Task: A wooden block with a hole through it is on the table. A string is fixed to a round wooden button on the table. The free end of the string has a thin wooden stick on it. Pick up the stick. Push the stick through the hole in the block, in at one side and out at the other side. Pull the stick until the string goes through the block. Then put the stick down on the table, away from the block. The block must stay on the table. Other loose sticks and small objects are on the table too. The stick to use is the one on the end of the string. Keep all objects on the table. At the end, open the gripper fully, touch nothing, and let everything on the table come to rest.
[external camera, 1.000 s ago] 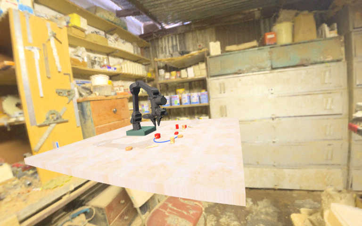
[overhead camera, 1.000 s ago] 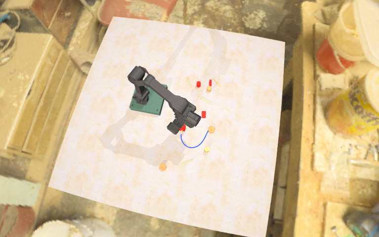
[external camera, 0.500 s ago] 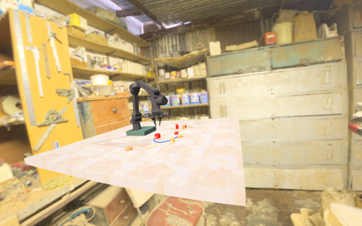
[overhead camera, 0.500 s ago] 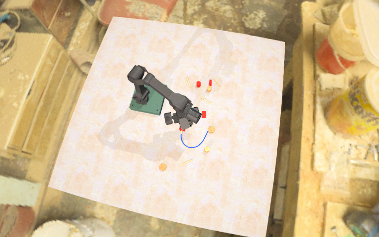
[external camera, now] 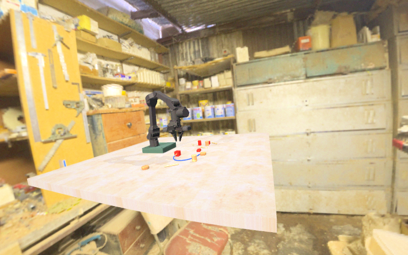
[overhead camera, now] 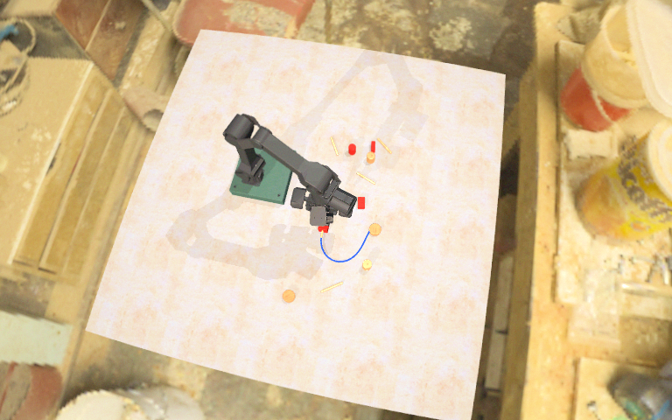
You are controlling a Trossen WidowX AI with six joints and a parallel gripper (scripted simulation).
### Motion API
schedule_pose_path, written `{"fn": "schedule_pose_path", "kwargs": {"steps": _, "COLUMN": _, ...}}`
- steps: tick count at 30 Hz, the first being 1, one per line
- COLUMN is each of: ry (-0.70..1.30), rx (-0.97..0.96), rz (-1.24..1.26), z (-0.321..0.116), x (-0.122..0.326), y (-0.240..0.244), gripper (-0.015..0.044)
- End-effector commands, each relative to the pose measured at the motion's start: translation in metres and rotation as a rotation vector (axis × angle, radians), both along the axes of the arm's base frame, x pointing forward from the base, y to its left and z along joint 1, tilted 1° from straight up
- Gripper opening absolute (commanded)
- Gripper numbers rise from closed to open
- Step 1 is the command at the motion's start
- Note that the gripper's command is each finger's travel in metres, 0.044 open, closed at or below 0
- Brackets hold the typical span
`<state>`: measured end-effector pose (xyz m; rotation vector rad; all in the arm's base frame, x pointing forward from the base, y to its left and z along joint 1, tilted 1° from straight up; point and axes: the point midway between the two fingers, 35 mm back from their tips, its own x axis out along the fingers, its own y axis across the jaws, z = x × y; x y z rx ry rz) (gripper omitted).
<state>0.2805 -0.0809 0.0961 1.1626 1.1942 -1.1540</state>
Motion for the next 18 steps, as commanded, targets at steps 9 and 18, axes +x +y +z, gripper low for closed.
{"fn": "schedule_pose_path", "kwargs": {"steps": 9, "ry": -0.008, "rx": 0.003, "rz": -0.014, "z": -0.012, "x": 0.002, "y": 0.000, "gripper": 0.0120}}
{"fn": "schedule_pose_path", "kwargs": {"steps": 18, "ry": -0.008, "rx": 0.003, "rz": -0.014, "z": -0.027, "x": 0.004, "y": -0.001, "gripper": 0.0120}}
